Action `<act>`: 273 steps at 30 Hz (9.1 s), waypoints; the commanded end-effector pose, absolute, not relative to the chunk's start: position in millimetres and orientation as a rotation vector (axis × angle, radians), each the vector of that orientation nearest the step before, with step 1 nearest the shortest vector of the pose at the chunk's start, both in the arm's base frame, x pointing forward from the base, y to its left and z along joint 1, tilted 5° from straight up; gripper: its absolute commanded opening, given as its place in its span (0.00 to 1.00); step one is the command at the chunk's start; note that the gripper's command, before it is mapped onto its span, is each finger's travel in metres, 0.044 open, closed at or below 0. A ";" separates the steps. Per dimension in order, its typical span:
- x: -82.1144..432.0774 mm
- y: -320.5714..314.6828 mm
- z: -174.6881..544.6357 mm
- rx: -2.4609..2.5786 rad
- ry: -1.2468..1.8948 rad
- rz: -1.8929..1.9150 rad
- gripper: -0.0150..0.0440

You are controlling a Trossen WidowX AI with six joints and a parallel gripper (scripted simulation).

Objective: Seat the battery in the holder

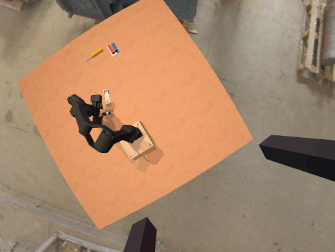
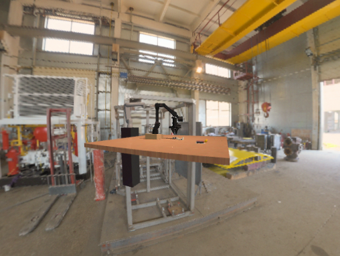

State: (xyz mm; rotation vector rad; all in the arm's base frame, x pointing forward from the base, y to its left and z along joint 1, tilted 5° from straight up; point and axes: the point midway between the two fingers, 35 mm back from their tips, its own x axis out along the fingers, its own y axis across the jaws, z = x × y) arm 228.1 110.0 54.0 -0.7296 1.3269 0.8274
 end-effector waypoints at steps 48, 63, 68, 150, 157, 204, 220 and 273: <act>228.0 114.7 -5.0 -0.843 1.289 0.926 0.39; 226.2 110.4 43.7 -0.843 1.289 0.925 0.36; 226.7 110.0 45.3 -0.836 1.293 0.918 0.36; 321.3 49.4 19.4 0.279 1.105 -0.275 0.36; 319.2 50.4 16.7 0.273 1.057 -0.282 0.36; 299.0 58.0 8.8 0.272 1.060 -0.280 0.36; 304.1 57.0 5.1 0.271 1.166 -0.272 0.36; 313.1 54.0 0.9 0.325 1.506 -0.241 0.36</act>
